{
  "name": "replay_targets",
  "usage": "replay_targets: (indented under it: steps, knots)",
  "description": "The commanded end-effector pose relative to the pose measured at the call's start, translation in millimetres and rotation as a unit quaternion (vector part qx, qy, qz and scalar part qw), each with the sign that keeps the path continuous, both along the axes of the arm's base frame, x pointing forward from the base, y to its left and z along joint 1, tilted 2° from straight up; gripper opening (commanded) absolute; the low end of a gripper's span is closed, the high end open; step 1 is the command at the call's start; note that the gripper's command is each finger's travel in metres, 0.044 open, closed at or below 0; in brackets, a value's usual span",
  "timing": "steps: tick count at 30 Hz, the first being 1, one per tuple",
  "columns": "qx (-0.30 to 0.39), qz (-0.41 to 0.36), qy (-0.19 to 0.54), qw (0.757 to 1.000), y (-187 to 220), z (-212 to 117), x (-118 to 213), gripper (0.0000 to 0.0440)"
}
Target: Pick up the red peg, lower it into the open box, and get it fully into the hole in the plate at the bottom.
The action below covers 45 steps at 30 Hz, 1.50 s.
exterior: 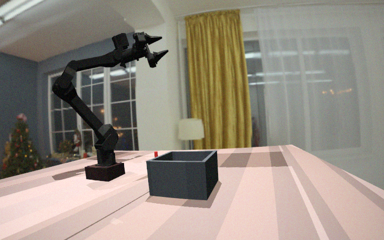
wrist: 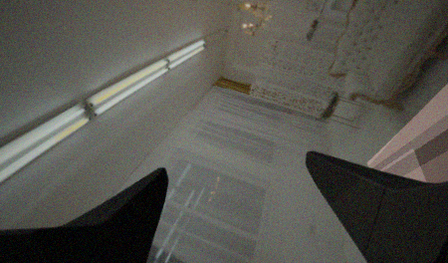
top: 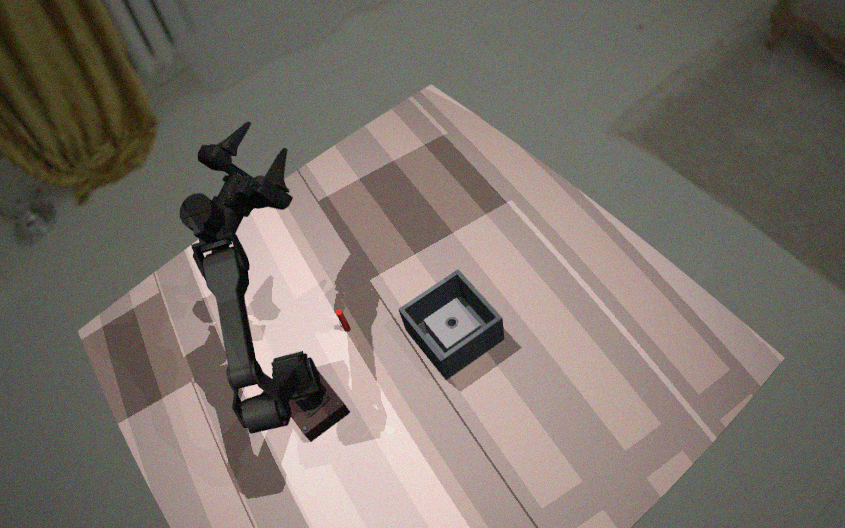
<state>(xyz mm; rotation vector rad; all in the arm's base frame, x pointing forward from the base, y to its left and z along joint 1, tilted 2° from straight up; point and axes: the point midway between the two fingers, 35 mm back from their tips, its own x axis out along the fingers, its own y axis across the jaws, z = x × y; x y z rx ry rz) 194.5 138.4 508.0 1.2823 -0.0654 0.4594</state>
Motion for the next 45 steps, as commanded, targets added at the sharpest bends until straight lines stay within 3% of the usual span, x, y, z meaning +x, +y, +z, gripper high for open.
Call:
replay_targets:
  steps: [1, 11, 21, 33, 45]
  knots:
    - [-0.056, -0.005, 0.023, 0.998, 13.9, -27.8, 13.8, 0.044]
    - [-0.199, -0.01, 0.117, 0.973, 36.0, -117.5, 50.0, 0.044]
    - [-0.309, -0.003, 0.242, 0.92, 32.6, -213.8, 68.9, 0.044]
    - [-0.382, 0.006, 0.415, 0.826, 4.0, -315.1, 59.0, 0.044]
    - [-0.384, -0.006, 0.585, 0.715, -30.2, -382.8, 25.4, 0.044]
